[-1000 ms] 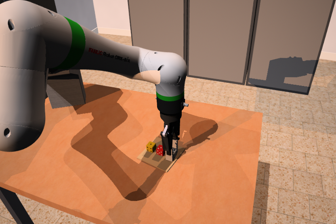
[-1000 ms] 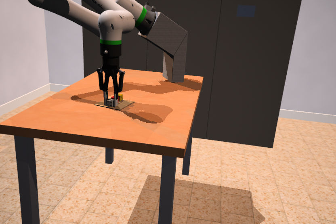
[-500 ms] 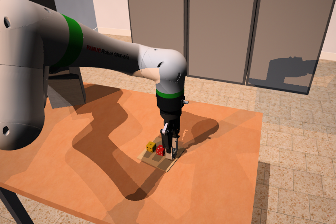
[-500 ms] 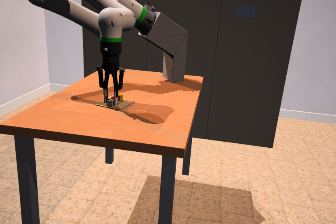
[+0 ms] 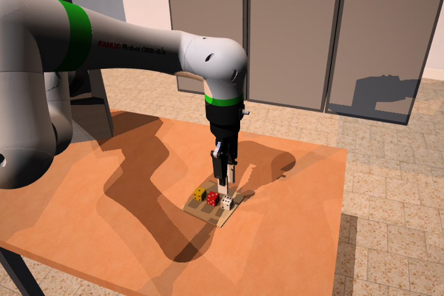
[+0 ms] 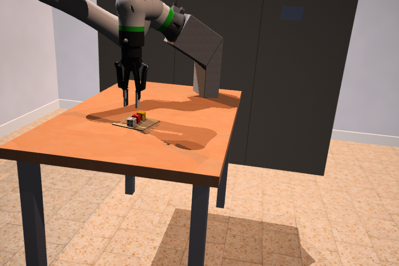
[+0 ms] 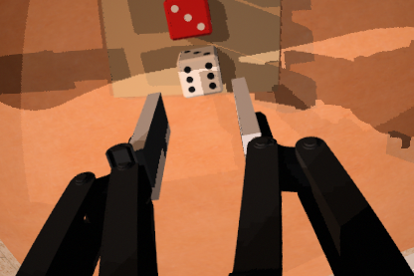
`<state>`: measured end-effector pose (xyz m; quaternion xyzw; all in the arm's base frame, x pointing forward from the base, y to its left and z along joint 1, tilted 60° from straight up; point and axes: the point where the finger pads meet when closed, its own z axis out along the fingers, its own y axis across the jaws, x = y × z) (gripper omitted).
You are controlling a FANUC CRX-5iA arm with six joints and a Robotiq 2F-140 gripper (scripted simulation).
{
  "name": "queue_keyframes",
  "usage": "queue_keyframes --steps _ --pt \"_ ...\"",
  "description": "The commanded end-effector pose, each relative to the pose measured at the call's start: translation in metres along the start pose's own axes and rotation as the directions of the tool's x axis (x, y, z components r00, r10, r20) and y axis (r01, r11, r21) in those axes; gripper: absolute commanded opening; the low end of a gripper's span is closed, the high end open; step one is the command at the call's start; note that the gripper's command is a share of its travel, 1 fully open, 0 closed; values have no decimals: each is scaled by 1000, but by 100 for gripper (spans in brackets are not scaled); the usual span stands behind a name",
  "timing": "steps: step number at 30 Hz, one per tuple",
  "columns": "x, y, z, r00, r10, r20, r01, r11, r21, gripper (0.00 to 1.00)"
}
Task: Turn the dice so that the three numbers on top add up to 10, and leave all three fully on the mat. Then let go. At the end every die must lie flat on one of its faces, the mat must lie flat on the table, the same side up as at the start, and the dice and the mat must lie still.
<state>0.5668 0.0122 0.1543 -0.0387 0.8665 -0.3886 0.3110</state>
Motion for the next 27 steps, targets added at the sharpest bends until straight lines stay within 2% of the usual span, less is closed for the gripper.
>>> queue_keyframes --steps 1,8,9,27 --pt "0 0 -7 1000 0 0 0 1000 1 28" --pt "0 0 -14 1000 0 0 0 1000 1 28" --pt "0 0 -14 1000 0 0 0 1000 1 100" --pt "0 0 -14 1000 0 0 0 1000 1 100"
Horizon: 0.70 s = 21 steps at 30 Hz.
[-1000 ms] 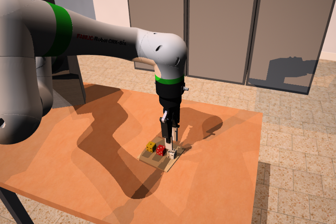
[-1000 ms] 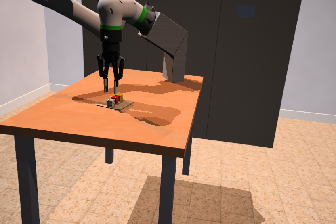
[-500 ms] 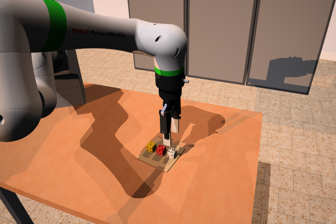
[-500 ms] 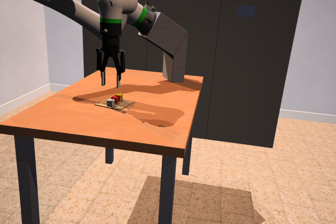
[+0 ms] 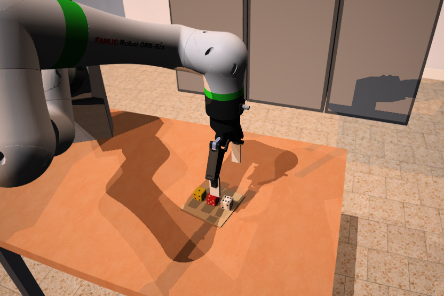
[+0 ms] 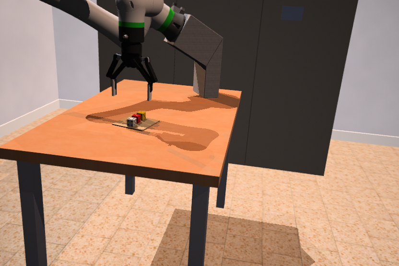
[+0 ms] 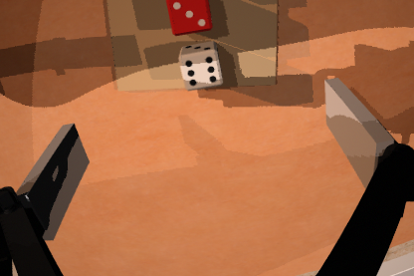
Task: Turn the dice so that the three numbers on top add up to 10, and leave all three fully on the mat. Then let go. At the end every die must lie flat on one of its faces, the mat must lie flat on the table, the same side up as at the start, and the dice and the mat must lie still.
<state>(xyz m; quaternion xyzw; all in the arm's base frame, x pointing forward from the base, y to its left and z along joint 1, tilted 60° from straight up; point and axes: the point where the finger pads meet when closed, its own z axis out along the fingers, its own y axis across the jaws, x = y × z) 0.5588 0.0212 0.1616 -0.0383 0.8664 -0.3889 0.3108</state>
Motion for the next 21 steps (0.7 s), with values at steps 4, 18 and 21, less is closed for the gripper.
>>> queue_keyframes --steps 4,18,21 --pt "0 0 -1 1000 0 0 0 1000 0 100" --pt "0 0 -35 1000 0 0 0 1000 0 100" --pt "0 0 -48 1000 0 0 0 1000 0 100"
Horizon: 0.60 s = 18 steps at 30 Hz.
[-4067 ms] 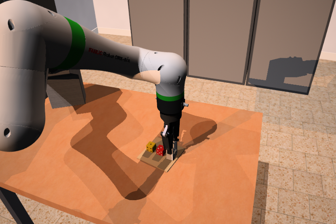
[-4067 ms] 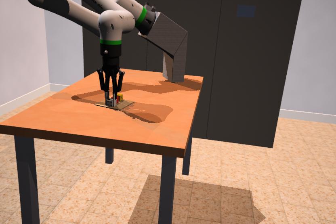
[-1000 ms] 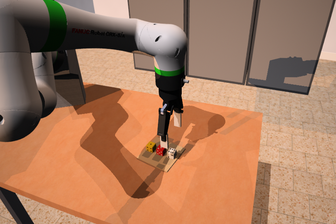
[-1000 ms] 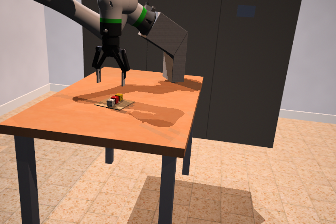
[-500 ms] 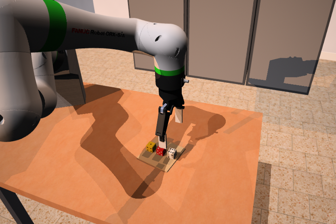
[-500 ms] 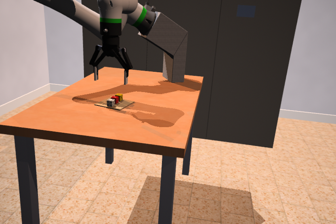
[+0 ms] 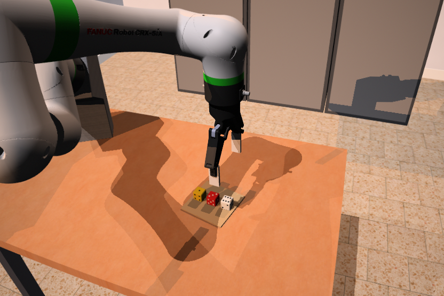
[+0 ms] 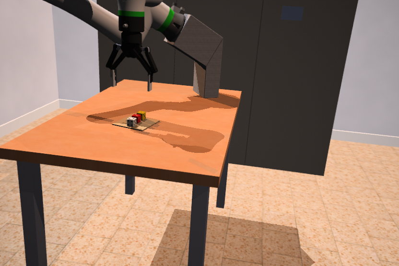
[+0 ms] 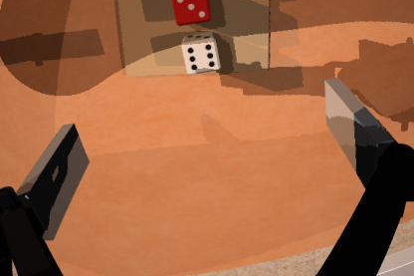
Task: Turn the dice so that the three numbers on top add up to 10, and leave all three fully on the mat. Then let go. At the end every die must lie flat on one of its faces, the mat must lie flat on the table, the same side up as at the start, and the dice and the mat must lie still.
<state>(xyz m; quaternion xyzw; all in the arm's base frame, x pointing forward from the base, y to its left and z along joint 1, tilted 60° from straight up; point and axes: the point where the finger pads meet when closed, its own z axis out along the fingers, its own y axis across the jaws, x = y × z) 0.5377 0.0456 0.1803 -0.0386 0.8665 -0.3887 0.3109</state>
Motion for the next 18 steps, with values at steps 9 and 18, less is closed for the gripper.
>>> queue_keyframes --steps 9,18 --pt "0 0 -31 1000 0 0 0 1000 0 100" --pt "0 0 -34 1000 0 0 0 1000 0 100"
